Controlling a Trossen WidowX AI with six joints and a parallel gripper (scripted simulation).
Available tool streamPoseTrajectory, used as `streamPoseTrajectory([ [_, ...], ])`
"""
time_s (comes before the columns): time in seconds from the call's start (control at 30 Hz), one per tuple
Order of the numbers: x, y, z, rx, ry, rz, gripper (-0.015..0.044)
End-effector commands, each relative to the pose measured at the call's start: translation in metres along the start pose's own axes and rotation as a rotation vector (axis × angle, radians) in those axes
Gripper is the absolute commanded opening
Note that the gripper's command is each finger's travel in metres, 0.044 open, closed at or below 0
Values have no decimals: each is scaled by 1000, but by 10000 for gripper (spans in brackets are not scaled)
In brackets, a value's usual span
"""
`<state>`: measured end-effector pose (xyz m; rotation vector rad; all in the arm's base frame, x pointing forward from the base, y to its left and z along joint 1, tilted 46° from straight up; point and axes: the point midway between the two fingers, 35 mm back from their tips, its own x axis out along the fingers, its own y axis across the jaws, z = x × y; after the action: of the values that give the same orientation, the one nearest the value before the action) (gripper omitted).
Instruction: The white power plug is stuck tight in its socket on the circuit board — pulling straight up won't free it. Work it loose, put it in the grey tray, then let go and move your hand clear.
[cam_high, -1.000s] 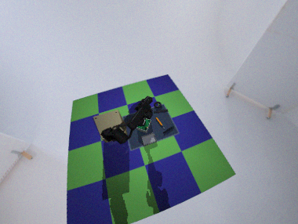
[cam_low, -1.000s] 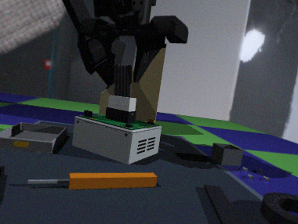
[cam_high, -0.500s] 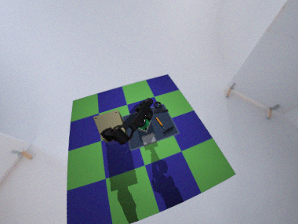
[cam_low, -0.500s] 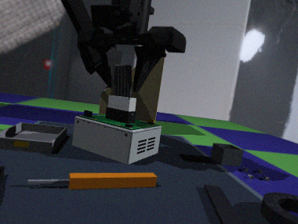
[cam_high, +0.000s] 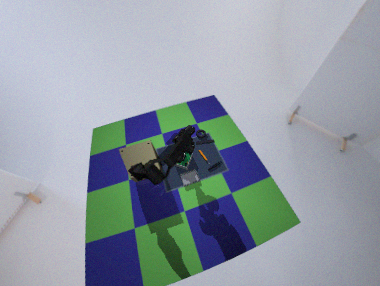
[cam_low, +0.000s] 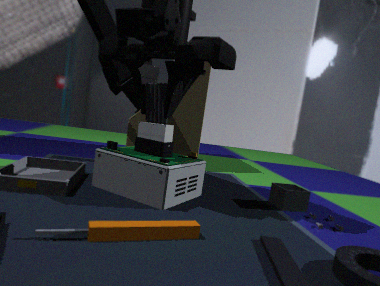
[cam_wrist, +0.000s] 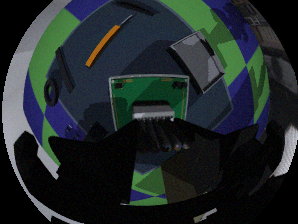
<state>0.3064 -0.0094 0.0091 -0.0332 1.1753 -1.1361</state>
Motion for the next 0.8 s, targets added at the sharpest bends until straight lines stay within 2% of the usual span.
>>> streamPoseTrajectory([
  [0.0, 0, 2, 1, 0, -3, 5, 0],
  [0.33, -9, 2, 1, 0, -3, 3, 0],
  [0.57, -22, 9, 1, 1, -3, -84, 0],
  [0.77, -22, -1, 1, 0, -3, 37, 0],
])
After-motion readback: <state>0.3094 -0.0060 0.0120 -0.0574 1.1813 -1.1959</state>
